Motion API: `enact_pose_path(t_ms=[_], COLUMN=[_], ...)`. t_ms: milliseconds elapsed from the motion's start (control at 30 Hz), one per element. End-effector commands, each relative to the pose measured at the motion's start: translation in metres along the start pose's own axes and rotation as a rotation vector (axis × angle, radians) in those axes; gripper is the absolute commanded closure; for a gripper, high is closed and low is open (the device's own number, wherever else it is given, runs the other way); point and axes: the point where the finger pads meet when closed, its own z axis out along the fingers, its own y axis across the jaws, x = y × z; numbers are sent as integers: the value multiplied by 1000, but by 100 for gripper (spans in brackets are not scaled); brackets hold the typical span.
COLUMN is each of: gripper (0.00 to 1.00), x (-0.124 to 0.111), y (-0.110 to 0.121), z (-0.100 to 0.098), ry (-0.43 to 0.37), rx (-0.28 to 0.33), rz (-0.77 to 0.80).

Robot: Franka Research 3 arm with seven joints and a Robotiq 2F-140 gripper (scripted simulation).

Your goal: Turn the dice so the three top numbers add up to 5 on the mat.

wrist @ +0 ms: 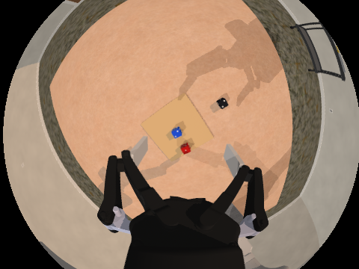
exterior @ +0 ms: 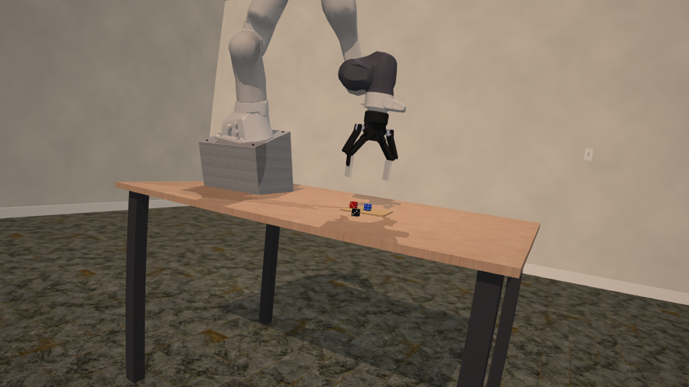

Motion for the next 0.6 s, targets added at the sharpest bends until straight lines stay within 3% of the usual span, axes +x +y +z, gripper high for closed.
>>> enact_pose_path(t_ms=[0,567], gripper=[0,0], x=[3,11], y=[1,13], z=[1,5], ry=[8,-2], rx=[-2,-6], rz=[174,535])
